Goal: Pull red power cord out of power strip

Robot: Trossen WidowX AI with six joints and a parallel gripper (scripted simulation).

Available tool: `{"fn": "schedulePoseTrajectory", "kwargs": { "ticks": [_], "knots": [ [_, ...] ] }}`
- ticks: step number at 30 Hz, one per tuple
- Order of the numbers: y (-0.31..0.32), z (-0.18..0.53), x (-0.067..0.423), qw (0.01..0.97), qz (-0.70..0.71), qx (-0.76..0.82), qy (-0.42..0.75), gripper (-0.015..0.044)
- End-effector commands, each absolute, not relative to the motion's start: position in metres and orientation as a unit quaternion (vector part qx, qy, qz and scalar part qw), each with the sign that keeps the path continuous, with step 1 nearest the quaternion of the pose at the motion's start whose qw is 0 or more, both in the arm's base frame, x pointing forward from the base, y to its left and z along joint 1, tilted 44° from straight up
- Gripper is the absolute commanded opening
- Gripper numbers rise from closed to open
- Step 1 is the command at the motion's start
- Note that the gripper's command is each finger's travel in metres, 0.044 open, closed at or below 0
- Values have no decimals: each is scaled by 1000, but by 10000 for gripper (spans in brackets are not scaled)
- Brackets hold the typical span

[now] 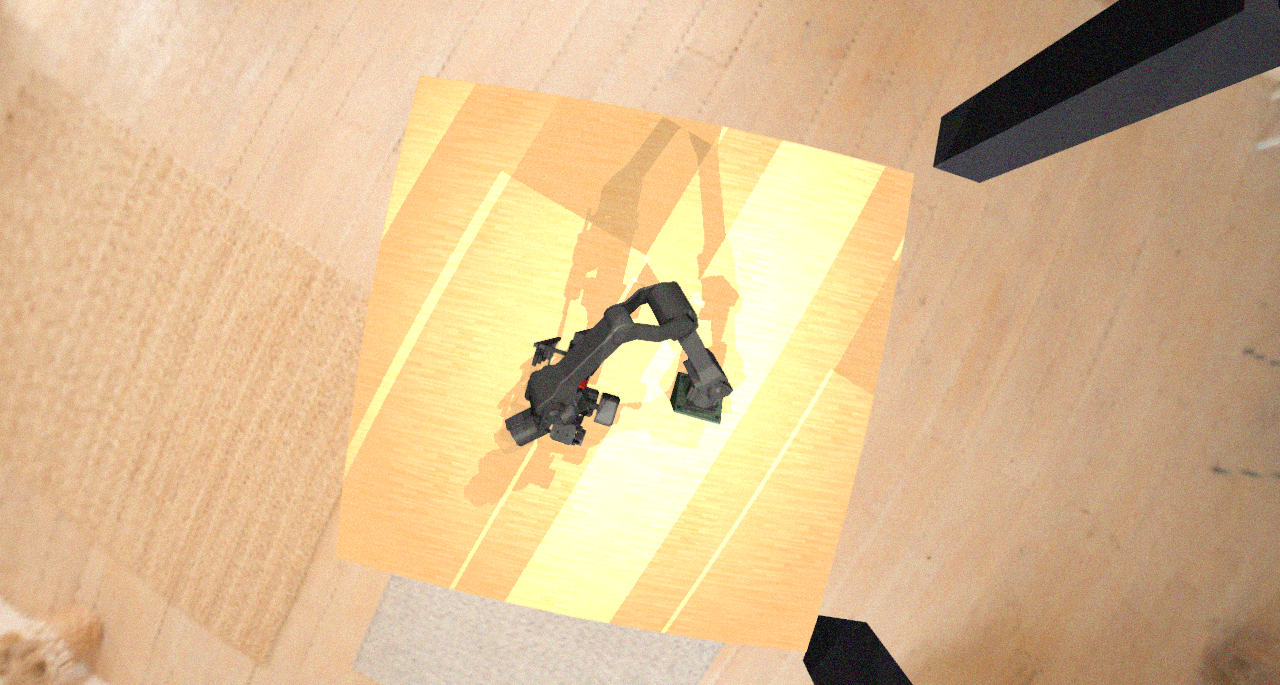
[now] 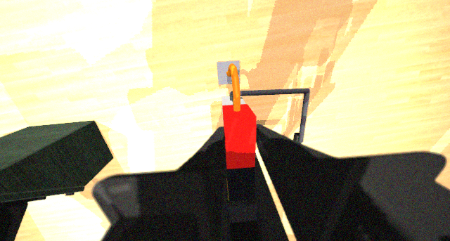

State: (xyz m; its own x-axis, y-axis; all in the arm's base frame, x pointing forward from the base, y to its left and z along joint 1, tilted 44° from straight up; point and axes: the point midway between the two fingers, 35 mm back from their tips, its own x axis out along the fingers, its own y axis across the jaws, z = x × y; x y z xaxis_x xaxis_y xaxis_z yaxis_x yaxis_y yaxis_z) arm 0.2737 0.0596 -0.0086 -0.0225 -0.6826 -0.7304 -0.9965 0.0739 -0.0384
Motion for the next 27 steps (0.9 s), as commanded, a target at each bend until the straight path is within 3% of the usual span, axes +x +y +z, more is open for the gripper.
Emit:
{"fn": "schedulePoseTrajectory", "kwargs": {
  "ticks": [1, 5, 27],
  "knots": [
    [60, -8, 274, 305, 258, -630, 667, 22],
    [60, -8, 274, 305, 258, -630, 667, 0],
    [86, -29, 279, 305, 259, -630, 665, 0]
  ]
}}
